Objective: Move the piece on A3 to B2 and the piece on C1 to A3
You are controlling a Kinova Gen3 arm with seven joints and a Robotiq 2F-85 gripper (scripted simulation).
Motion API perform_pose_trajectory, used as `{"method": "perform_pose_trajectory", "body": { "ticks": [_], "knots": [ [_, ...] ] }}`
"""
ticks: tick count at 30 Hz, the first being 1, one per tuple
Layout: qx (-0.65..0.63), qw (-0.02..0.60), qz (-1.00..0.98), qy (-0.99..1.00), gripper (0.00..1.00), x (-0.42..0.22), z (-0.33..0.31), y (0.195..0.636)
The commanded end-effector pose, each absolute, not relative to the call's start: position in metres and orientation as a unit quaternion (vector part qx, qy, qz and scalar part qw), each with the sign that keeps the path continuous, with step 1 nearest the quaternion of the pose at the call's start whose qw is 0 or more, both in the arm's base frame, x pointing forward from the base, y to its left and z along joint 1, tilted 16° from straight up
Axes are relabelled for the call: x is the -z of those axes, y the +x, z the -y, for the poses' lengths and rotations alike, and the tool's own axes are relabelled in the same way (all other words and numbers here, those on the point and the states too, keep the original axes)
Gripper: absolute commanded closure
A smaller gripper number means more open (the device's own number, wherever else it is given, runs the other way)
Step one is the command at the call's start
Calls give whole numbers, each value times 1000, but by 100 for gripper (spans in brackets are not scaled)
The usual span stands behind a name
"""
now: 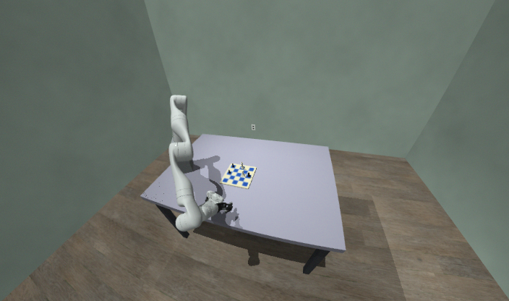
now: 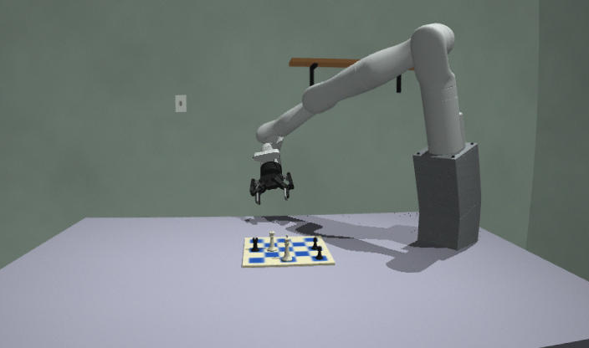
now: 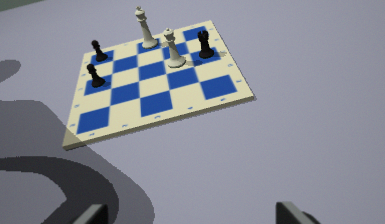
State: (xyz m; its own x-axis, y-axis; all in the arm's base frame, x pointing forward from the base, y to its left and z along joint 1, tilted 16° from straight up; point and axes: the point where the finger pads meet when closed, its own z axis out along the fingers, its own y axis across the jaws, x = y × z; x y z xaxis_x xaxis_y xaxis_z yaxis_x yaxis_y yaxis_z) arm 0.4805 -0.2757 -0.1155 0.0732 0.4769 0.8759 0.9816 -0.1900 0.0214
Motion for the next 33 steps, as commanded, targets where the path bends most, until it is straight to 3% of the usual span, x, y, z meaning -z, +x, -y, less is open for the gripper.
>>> {"method": "perform_pose_trajectory", "body": {
  "ticks": [1, 33],
  "knots": [
    [399, 316, 552, -661, 0, 114, 277, 481],
    [399, 316, 552, -660, 0, 110, 277, 480]
  ]
}}
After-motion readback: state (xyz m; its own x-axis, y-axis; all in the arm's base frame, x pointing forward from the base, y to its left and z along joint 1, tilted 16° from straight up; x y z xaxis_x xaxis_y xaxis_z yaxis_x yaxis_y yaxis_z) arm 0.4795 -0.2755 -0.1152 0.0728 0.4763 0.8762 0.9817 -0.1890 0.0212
